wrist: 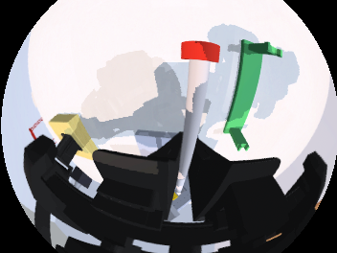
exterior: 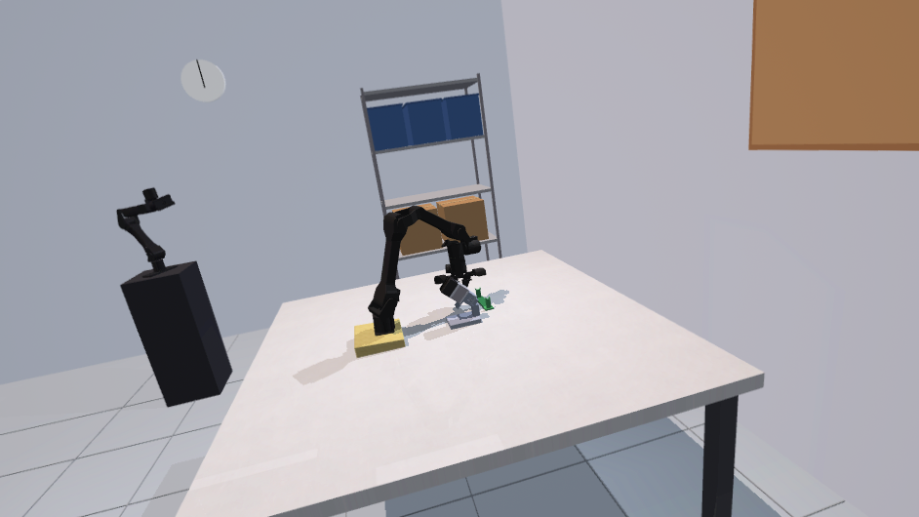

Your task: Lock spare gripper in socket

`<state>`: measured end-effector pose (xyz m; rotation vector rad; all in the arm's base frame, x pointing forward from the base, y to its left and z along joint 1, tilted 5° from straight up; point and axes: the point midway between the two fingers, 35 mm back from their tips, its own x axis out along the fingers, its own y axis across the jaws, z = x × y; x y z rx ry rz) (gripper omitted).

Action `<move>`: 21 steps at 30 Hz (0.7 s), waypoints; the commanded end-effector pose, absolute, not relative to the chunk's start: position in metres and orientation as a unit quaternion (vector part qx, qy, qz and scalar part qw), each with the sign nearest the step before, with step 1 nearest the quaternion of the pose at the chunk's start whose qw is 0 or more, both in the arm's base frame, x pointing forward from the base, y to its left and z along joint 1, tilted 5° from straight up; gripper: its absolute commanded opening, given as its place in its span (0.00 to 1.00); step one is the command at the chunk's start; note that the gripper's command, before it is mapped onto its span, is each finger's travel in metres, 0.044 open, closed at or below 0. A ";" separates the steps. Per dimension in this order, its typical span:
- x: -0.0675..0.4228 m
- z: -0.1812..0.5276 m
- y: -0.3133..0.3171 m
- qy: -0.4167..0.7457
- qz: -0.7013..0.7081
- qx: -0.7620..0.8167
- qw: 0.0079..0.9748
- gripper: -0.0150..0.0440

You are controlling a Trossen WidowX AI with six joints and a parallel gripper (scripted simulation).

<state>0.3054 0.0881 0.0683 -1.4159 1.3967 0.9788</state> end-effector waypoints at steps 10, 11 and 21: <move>0.305 0.069 0.079 0.563 0.397 -0.571 0.446 0.25; 0.305 0.069 0.079 0.563 0.397 -0.571 0.446 0.25; 0.305 0.070 0.071 0.564 0.398 -0.571 0.445 0.25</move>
